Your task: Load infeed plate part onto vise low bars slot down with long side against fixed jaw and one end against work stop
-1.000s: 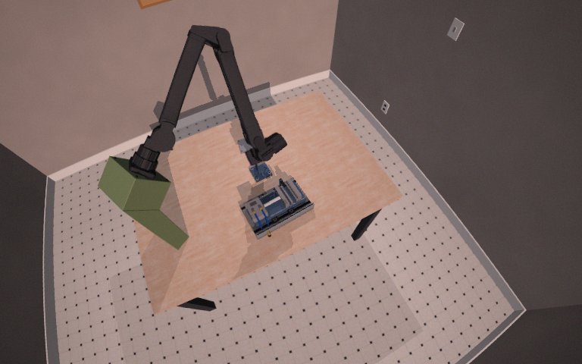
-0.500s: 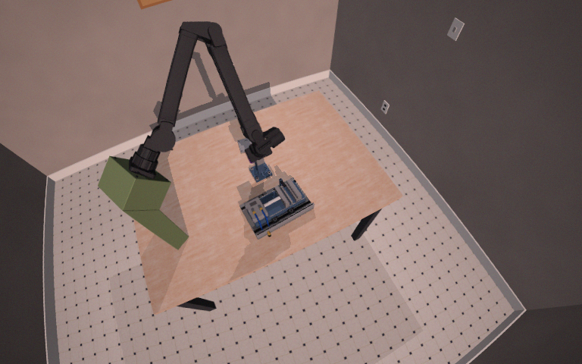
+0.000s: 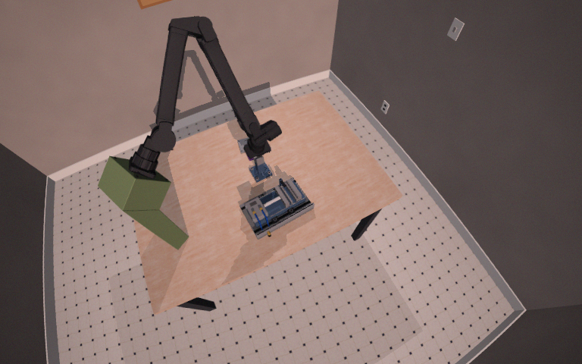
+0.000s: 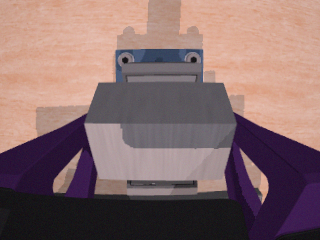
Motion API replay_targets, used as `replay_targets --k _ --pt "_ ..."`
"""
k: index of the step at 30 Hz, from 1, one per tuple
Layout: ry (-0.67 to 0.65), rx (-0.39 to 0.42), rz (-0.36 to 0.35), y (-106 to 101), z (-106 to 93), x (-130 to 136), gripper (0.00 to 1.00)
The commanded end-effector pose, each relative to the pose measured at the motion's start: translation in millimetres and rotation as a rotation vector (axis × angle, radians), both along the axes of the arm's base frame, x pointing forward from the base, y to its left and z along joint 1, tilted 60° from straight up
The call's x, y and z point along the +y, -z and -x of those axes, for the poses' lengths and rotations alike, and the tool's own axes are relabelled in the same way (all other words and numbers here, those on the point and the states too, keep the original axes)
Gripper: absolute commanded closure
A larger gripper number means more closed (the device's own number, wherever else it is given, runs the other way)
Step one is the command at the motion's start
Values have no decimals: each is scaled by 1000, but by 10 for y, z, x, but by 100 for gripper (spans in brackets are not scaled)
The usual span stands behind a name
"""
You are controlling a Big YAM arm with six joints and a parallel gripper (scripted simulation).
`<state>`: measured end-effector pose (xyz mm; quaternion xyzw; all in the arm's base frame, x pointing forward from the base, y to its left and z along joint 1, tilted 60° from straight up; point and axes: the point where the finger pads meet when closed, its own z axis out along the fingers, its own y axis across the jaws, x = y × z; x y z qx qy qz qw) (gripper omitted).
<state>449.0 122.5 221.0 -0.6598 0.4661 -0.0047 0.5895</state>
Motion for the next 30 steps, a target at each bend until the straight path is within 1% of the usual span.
replay_targets --k 1,2,4,7,15,18,30 --pt "-11 0 19 18 32 79 100" --pt "-2 29 27 131 1 79 100" --pt "18 1 42 3 44 79 100" --pt "48 26 63 74 14 79 100" --pt "124 65 111 138 8 79 100" --pt "132 66 118 140 9 79 100" --pt "217 73 185 109 -7 80 100"
